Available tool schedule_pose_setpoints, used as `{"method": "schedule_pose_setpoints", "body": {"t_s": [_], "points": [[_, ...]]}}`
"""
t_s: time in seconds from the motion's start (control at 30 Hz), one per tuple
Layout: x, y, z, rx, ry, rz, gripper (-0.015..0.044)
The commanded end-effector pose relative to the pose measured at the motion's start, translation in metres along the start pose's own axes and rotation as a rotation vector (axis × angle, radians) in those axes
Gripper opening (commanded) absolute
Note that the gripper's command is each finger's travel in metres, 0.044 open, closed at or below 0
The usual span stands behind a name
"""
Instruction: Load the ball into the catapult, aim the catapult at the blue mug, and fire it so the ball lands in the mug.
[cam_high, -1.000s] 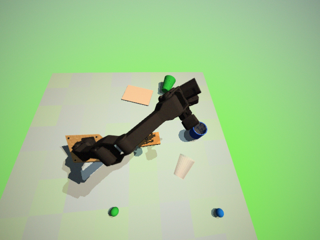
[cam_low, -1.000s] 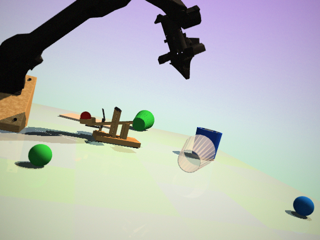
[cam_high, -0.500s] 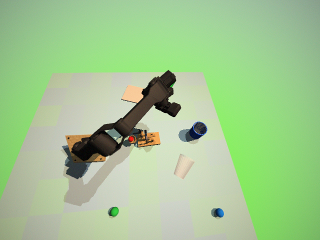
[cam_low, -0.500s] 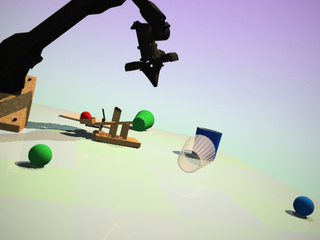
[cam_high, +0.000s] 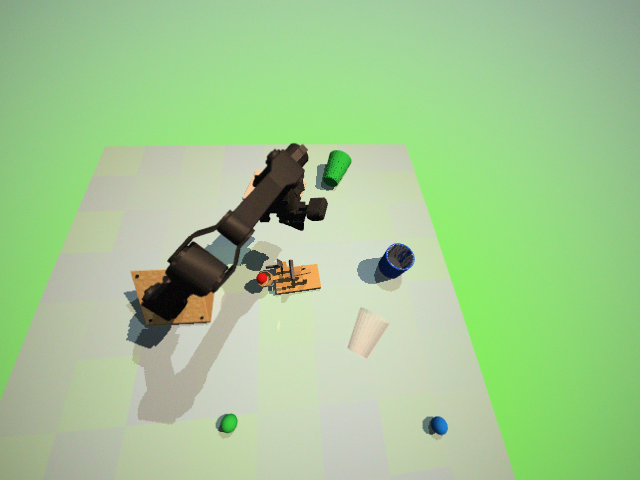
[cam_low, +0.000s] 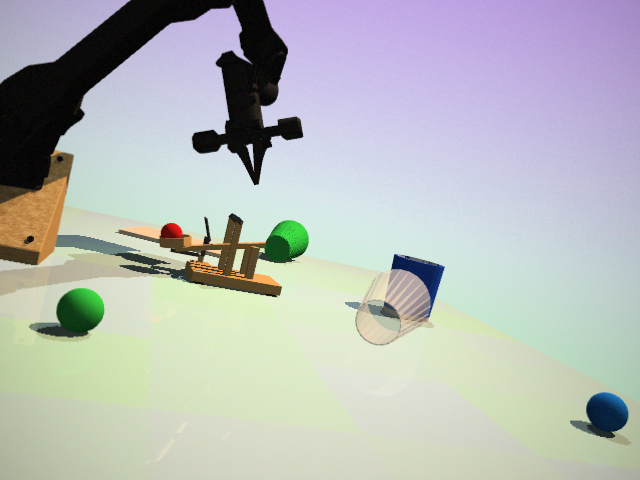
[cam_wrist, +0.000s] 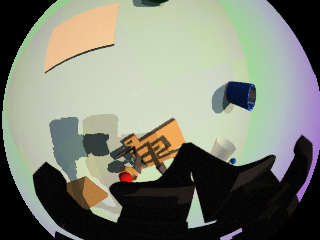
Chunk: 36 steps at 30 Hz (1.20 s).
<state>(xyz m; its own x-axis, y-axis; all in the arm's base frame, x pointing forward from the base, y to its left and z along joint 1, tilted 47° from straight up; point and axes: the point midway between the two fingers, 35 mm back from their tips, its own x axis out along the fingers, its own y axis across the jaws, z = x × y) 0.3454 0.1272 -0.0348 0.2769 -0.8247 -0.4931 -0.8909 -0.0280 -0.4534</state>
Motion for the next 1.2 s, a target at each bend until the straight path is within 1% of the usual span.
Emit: {"method": "schedule_pose_setpoints", "body": {"t_s": [0.0,0.4,0.83,1.17], "points": [[0.003,0.026,-0.009,-0.160,0.066,-0.002,0.0000],[0.005,0.078,-0.037,-0.539,0.234,-0.015,0.0000],[0.003,0.112,-0.074,-0.928,0.444,-0.032,0.0000],[0.003,0.113,-0.075,-0.948,0.455,-0.032,0.0000]]}}
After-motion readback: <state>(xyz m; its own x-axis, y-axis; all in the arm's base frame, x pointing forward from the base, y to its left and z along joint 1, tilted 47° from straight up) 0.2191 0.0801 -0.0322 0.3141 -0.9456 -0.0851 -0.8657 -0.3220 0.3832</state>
